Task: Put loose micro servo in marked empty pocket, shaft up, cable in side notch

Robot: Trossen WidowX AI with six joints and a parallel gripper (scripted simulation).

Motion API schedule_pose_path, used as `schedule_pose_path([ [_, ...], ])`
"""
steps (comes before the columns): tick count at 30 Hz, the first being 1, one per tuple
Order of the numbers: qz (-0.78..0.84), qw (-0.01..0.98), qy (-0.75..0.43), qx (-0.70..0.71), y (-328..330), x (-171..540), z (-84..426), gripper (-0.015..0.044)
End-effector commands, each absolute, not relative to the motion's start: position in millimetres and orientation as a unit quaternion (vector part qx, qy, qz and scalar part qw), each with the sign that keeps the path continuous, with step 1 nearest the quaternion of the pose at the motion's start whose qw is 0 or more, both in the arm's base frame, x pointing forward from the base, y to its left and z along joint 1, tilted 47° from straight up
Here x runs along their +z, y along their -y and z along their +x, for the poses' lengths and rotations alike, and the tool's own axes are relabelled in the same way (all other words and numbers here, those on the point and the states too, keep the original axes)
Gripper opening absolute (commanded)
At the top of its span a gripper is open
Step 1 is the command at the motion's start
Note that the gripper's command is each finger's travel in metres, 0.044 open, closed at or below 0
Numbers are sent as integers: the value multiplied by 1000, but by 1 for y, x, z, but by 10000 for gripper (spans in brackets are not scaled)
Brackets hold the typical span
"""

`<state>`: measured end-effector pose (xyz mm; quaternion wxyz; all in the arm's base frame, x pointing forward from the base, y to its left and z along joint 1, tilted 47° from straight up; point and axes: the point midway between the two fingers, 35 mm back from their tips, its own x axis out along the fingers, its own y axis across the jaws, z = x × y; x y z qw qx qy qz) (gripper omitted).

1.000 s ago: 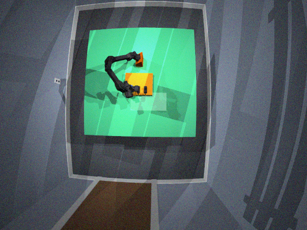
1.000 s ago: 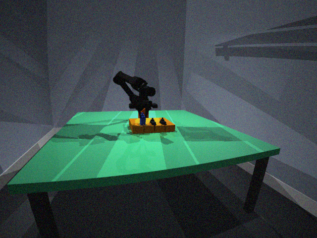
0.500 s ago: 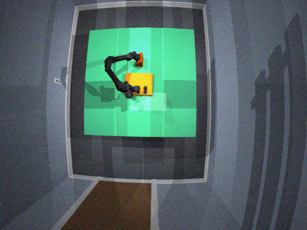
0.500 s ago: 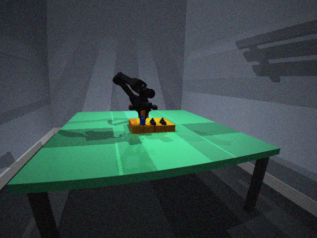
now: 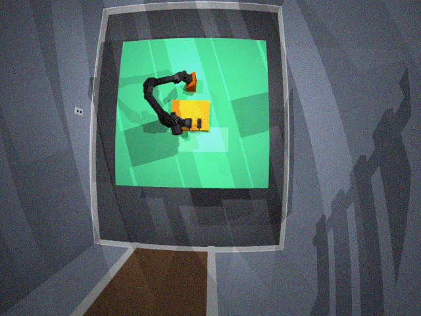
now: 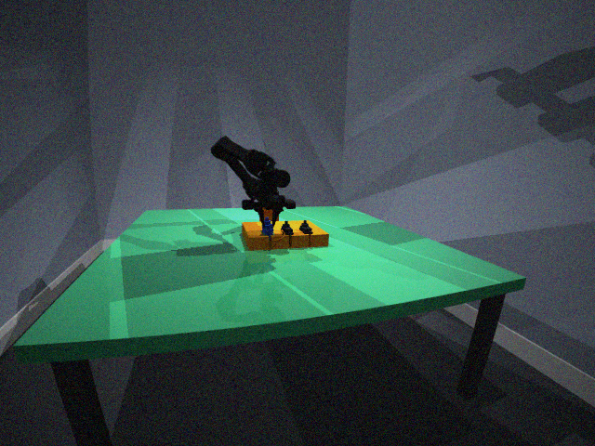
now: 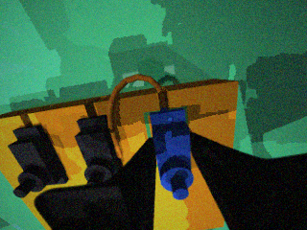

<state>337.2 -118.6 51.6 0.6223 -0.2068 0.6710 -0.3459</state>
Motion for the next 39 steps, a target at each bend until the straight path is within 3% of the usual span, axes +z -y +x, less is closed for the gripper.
schedule_pose_path([
  [1, -210, 621, -671, -345, 121, 49, 336, 0],
  [21, -210, 621, -671, -346, 132, 39, 334, 0],
  [28, -210, 621, -671, -346, 130, 40, 335, 184],
  [39, -210, 621, -672, -345, 104, 64, 339, 187],
])
